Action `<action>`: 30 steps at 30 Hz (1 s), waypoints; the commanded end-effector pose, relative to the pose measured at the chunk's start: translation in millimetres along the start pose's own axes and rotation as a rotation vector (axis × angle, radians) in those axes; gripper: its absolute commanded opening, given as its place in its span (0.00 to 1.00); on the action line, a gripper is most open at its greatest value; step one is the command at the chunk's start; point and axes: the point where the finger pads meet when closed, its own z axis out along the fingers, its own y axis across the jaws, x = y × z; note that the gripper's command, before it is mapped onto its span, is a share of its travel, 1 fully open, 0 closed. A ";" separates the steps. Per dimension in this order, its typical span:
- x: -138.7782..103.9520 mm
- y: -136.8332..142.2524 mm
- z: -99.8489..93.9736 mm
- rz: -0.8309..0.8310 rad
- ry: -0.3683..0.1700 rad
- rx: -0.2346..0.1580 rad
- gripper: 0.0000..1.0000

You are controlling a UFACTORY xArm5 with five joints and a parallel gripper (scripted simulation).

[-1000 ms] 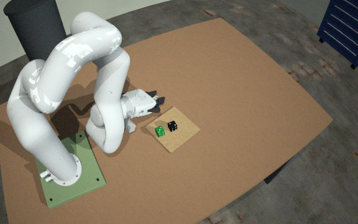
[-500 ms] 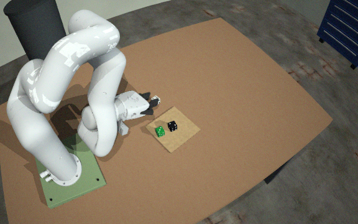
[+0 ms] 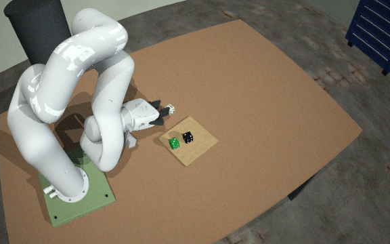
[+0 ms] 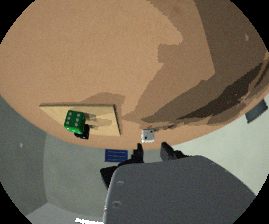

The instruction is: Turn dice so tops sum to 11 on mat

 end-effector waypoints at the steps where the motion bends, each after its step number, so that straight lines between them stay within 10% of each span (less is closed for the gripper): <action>1: -8.3 0.1 -4.3 0.000 -0.001 -0.001 0.42; 30: -52.2 0.5 -22.2 0.001 0.060 -0.007 0.42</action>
